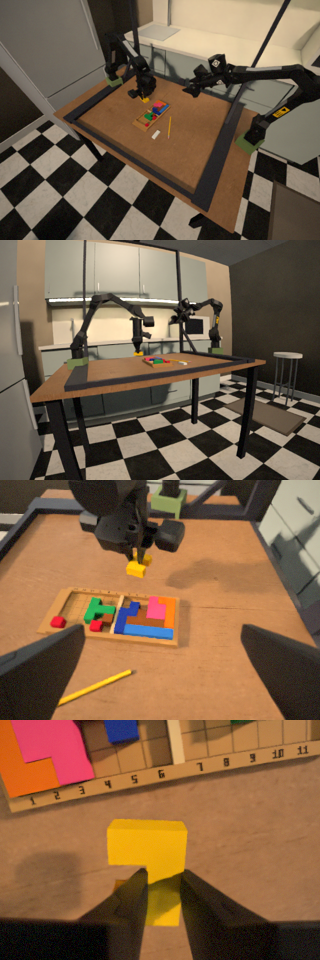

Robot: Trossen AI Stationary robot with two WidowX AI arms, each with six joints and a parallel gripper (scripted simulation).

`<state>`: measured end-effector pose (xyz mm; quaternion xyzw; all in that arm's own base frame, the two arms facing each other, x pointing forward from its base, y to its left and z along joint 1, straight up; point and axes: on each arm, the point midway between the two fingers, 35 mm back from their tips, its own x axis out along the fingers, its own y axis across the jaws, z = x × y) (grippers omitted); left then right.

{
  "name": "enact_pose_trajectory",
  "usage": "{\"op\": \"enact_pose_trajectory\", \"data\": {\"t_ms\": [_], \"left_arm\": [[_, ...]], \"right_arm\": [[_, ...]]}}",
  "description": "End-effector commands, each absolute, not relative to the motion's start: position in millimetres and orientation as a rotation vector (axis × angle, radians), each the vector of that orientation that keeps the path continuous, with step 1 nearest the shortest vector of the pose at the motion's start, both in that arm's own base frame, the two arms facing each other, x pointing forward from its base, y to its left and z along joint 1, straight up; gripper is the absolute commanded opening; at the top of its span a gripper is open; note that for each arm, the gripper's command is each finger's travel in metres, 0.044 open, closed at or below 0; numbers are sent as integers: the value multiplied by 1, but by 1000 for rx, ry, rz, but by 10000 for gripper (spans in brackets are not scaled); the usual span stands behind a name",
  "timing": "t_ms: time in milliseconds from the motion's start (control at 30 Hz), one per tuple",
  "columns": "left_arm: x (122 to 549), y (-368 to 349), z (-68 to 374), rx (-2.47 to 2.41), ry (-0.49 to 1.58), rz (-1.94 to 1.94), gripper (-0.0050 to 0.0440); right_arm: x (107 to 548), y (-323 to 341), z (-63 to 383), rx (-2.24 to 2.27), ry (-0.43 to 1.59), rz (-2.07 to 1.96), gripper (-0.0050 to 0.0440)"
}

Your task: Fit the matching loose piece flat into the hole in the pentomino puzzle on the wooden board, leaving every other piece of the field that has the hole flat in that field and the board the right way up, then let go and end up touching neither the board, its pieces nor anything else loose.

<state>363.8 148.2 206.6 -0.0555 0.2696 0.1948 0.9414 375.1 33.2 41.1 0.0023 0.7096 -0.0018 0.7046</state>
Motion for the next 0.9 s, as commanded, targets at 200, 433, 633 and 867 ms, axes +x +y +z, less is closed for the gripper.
{"op": "enact_pose_trajectory", "data": {"t_ms": [200,433,633,867], "left_arm": [[364,149,218,-110,522,402,440],[364,149,218,-110,522,402,440],[364,149,218,-110,522,402,440],[364,149,218,-110,522,402,440]], "right_arm": [[400,42,55,9,1542,-4,-50],[422,52,57,9,1540,-3,-50],[438,59,57,10,1532,-1,-50],[441,58,58,19,1528,-8,-50]]}}
